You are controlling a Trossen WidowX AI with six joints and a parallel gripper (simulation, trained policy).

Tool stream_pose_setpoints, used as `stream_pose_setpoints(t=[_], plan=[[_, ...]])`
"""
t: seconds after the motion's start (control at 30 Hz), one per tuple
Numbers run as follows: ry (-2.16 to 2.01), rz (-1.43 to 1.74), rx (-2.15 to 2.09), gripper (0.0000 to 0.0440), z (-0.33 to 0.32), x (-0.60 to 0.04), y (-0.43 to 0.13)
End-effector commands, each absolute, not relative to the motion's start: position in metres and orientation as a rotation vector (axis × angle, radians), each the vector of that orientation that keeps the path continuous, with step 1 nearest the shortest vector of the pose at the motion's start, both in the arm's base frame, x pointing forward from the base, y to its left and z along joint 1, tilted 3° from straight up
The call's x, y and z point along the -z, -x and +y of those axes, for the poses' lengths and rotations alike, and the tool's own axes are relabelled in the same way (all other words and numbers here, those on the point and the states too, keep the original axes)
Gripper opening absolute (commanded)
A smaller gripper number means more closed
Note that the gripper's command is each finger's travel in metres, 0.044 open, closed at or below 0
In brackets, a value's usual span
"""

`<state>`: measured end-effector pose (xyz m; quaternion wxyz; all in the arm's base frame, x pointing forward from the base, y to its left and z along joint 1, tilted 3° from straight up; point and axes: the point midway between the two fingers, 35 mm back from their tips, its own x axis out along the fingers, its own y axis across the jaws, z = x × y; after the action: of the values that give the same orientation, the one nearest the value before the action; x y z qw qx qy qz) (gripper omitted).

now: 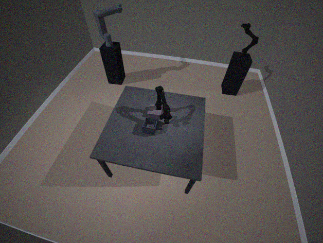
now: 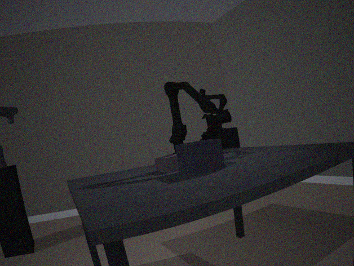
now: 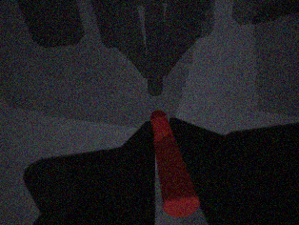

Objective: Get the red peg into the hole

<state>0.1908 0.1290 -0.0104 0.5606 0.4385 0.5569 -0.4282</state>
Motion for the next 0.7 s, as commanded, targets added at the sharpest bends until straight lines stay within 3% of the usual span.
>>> stream_pose_setpoints(t=[0.0,0.67], plan=[[-1.076,1.297,0.988,0.0,0.133,0.0,-0.199],[-1.19,1.178,0.826,0.0,0.131,-0.077,-0.248]])
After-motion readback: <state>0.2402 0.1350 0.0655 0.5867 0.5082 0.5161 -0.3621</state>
